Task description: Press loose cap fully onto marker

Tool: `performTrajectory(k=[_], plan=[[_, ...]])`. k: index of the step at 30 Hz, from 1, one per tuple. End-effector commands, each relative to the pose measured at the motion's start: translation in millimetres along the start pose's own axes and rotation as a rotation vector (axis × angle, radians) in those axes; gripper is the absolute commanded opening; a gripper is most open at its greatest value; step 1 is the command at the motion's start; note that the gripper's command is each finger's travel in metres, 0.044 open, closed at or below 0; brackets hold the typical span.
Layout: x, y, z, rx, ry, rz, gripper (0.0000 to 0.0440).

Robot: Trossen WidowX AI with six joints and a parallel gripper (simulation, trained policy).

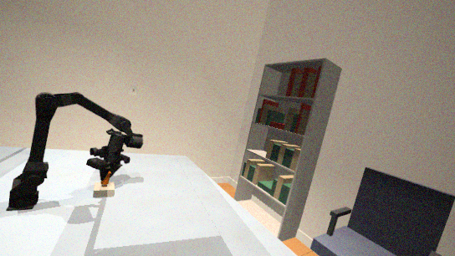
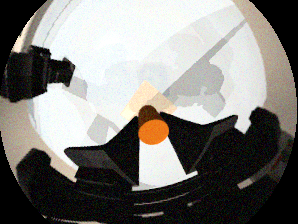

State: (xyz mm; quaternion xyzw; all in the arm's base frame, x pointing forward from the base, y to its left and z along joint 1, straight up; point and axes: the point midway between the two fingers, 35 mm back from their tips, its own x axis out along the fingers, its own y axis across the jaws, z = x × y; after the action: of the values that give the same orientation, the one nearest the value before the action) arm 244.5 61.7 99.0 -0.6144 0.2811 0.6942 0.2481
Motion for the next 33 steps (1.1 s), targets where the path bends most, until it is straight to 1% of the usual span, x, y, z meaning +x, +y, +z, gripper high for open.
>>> performTrajectory(k=[1, 12, 19, 21, 23, 26, 30, 33], plan=[[16, 9, 4, -0.027, -0.020, 0.047, 0.0133], [21, 10, 0, -0.067, 0.007, 0.036, 0.0151], [24, 18, 10, -0.082, -0.031, 0.048, 0.0212], [24, 19, 12, -0.086, -0.038, 0.047, 0.0233], [23, 20, 14, -0.090, -0.043, 0.043, 0.0264], [22, 20, 16, -0.095, -0.044, 0.028, 0.0331], [21, 20, 17, -0.101, -0.036, 0.006, 0.0435], [17, 18, 16, -0.106, -0.022, -0.020, 0.0440]])
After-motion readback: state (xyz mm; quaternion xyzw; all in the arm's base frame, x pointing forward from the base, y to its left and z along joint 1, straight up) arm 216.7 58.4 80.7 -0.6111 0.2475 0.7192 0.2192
